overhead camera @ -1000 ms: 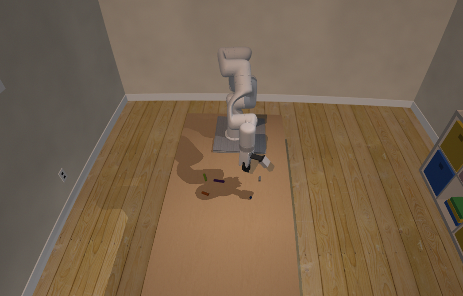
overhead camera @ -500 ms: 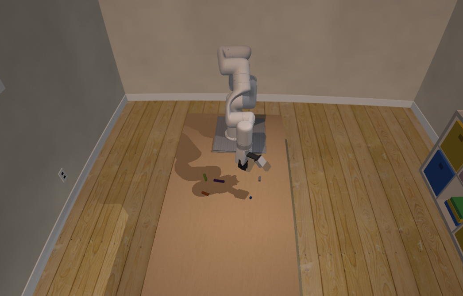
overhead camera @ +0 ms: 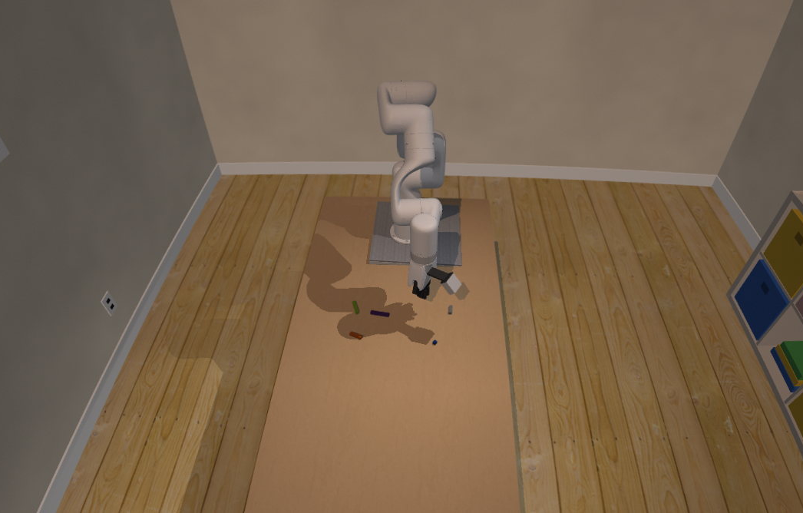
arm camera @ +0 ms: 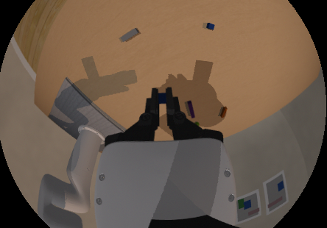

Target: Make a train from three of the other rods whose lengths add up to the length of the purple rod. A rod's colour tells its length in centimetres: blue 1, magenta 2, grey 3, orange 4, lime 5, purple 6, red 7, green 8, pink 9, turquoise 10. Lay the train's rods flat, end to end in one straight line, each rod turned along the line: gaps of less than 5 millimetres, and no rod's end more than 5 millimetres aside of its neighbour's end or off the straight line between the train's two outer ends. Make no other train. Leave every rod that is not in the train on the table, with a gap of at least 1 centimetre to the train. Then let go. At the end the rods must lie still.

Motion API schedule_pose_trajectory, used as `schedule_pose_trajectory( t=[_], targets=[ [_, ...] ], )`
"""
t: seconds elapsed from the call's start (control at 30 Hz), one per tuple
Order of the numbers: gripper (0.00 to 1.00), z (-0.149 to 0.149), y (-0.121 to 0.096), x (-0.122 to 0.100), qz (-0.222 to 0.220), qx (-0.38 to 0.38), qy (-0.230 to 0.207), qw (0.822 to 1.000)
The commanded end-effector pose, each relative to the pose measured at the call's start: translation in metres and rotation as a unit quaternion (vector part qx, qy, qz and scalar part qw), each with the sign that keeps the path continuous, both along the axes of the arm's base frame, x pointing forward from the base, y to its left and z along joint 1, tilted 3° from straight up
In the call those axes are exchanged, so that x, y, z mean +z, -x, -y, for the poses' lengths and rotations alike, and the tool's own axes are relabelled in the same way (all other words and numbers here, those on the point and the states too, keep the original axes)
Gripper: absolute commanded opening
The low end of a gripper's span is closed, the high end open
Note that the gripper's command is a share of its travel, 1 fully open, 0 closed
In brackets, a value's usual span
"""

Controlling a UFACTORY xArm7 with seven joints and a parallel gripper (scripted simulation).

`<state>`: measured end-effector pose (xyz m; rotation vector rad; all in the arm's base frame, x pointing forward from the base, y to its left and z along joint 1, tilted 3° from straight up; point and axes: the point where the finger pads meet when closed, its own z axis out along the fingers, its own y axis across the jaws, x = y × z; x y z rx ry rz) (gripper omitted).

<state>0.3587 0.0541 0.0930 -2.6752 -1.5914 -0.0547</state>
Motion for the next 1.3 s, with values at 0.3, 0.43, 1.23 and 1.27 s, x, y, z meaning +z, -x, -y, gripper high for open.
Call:
schedule_pose_trajectory(
  t=[0.3, 0.43, 1.23, 1.27],
  targets=[
    [0.04, -0.002, -0.002, -0.048, 0.001, 0.000, 0.000, 1.000],
    [0.04, -0.003, -0.002, -0.061, 0.001, 0.000, 0.000, 1.000],
    [0.04, -0.003, -0.002, -0.070, 0.001, 0.000, 0.000, 1.000],
    [0.04, -0.003, -0.002, -0.070, 0.001, 0.000, 0.000, 1.000]
  ],
)
